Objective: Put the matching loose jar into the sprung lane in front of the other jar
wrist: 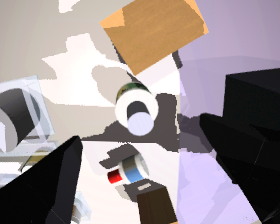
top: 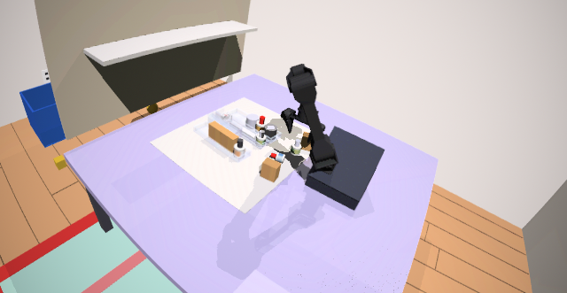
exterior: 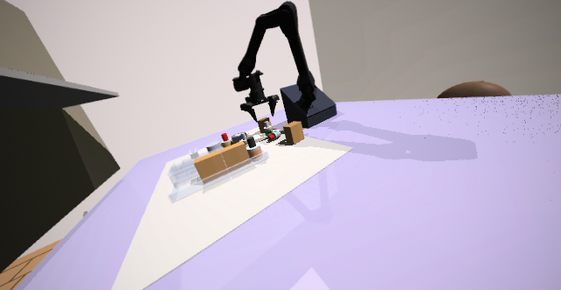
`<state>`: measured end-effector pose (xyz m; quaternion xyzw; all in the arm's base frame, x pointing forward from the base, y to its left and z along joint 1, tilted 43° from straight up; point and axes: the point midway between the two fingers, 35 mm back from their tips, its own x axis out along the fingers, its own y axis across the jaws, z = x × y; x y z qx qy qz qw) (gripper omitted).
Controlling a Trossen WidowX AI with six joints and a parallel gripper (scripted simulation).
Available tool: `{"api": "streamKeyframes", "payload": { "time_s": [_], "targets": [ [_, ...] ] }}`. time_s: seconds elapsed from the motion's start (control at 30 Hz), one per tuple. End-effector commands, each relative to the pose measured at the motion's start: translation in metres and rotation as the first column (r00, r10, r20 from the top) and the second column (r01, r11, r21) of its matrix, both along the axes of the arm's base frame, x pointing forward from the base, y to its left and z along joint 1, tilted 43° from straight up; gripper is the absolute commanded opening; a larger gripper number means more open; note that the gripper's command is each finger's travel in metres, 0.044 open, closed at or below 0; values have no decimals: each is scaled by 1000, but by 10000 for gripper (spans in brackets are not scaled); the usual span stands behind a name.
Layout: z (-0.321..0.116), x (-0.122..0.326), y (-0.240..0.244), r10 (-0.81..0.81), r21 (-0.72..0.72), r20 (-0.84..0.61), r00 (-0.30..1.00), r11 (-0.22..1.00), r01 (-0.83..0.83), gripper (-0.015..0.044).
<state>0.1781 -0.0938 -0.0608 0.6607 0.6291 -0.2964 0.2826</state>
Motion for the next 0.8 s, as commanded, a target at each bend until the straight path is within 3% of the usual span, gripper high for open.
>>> {"api": "streamKeyframes", "payload": {
  "time_s": [0.0,0.77],
  "targets": [
    [-6,0,8,0,7,-4,1000,1000,0,440],
    [-35,1,36,0,8,-3,1000,1000,0,440]
  ]
}}
